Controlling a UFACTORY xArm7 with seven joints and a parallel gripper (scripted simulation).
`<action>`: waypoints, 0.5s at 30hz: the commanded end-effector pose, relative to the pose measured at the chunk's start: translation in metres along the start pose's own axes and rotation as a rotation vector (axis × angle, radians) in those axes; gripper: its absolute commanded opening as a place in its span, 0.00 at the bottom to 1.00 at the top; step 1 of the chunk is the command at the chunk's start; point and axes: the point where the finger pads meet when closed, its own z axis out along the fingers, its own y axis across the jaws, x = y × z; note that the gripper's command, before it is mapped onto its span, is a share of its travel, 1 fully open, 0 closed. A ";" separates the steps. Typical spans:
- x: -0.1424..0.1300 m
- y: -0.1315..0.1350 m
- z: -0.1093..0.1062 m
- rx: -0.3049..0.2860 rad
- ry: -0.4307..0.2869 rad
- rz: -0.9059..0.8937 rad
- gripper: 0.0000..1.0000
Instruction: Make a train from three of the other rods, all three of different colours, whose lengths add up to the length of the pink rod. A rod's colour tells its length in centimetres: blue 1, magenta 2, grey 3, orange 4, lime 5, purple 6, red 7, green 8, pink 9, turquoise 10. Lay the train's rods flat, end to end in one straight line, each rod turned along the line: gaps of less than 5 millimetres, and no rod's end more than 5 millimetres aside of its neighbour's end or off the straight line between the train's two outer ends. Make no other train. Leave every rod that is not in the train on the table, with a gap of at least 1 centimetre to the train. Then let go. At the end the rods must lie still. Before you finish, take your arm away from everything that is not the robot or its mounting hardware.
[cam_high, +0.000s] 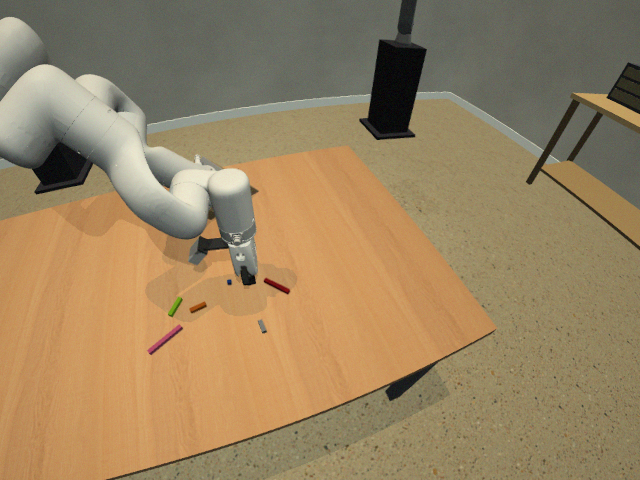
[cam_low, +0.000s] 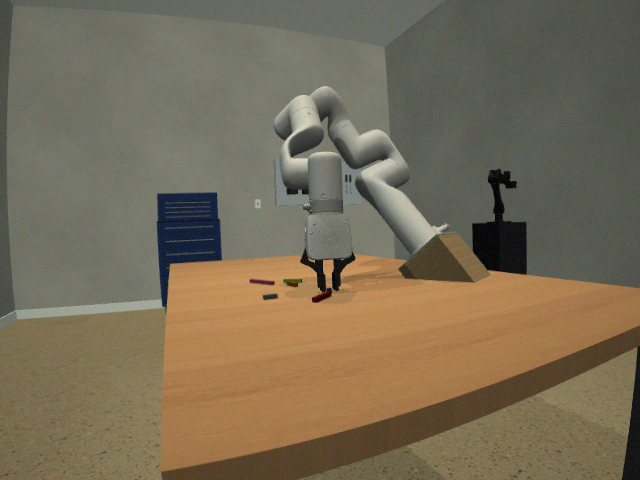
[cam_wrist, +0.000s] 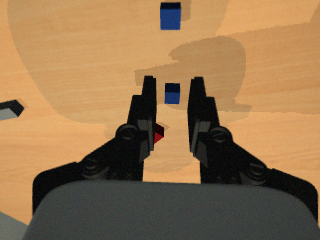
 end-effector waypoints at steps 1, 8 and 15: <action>-0.001 -0.001 -0.005 0.002 -0.002 -0.001 0.24; -0.001 -0.001 -0.036 0.002 -0.002 -0.001 0.24; -0.001 0.000 -0.072 0.002 -0.002 -0.001 0.24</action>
